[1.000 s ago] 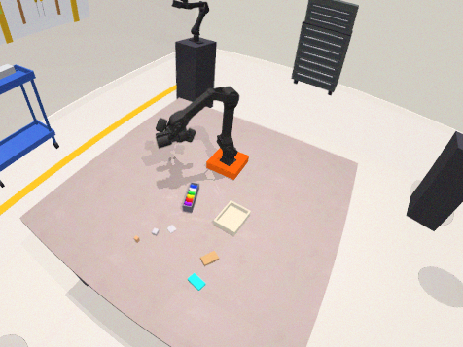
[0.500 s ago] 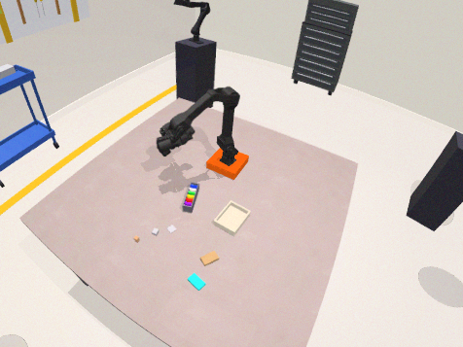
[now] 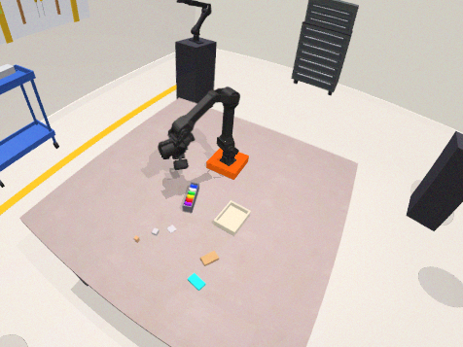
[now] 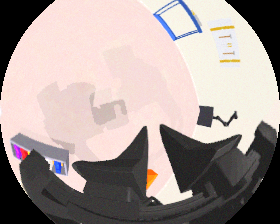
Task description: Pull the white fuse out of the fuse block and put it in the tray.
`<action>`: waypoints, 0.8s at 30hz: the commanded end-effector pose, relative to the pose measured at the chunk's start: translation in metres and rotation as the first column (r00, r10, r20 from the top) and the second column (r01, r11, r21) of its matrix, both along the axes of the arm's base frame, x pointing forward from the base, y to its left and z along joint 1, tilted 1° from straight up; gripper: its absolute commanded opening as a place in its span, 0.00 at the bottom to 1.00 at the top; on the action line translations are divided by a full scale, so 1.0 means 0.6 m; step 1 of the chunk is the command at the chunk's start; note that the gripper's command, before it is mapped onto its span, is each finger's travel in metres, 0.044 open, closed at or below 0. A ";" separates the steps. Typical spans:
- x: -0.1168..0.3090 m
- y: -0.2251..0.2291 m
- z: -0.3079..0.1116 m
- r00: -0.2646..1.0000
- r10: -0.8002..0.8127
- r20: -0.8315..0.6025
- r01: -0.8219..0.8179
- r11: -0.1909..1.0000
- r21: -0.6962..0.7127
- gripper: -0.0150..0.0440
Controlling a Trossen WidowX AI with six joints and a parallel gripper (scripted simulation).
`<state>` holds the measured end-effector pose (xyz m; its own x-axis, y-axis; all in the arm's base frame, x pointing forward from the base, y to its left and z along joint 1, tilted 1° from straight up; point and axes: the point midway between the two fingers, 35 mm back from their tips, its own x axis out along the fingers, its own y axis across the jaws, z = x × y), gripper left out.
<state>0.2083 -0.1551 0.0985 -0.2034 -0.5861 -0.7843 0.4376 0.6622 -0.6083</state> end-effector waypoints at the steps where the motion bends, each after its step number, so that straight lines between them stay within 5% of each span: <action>1: 0.047 0.087 -0.029 0.635 0.755 -0.166 -0.644 0.635 0.426 0.38; 12: 0.073 0.167 -0.042 -0.083 0.996 -0.016 -0.774 -0.054 0.630 0.38; 24: 0.092 0.263 -0.046 -0.800 0.573 0.177 -0.374 -0.707 0.600 0.38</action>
